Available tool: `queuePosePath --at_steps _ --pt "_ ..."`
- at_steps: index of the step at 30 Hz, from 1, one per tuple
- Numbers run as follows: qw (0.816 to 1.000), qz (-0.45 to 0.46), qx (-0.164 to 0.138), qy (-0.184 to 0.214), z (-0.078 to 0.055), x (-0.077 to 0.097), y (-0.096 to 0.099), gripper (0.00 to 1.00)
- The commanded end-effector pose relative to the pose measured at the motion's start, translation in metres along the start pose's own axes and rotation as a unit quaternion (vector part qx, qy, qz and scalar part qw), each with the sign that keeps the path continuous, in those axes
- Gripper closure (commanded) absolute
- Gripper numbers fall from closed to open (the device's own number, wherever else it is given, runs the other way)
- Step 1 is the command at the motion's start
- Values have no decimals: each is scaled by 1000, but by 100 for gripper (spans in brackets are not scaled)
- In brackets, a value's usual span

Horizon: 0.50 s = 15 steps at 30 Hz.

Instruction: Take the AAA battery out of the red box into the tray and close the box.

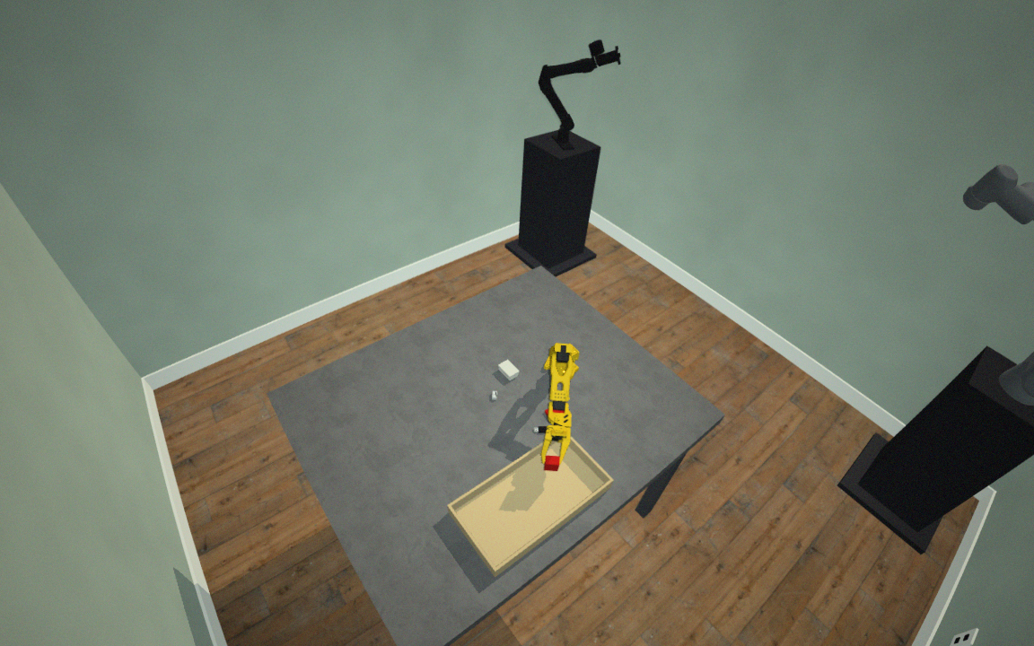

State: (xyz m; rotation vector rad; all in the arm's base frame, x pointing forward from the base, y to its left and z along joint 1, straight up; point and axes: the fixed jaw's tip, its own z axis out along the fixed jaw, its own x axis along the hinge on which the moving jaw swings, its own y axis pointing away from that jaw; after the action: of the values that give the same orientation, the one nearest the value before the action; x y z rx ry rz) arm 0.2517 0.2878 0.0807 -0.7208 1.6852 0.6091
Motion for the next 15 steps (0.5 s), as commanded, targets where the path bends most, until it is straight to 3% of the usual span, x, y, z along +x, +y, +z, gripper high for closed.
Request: queuePosePath --at_steps 1,15 --pt "1000 -3 3 -23 -1 -10 -2 79" --pt "1000 -6 4 -23 0 3 -4 79"
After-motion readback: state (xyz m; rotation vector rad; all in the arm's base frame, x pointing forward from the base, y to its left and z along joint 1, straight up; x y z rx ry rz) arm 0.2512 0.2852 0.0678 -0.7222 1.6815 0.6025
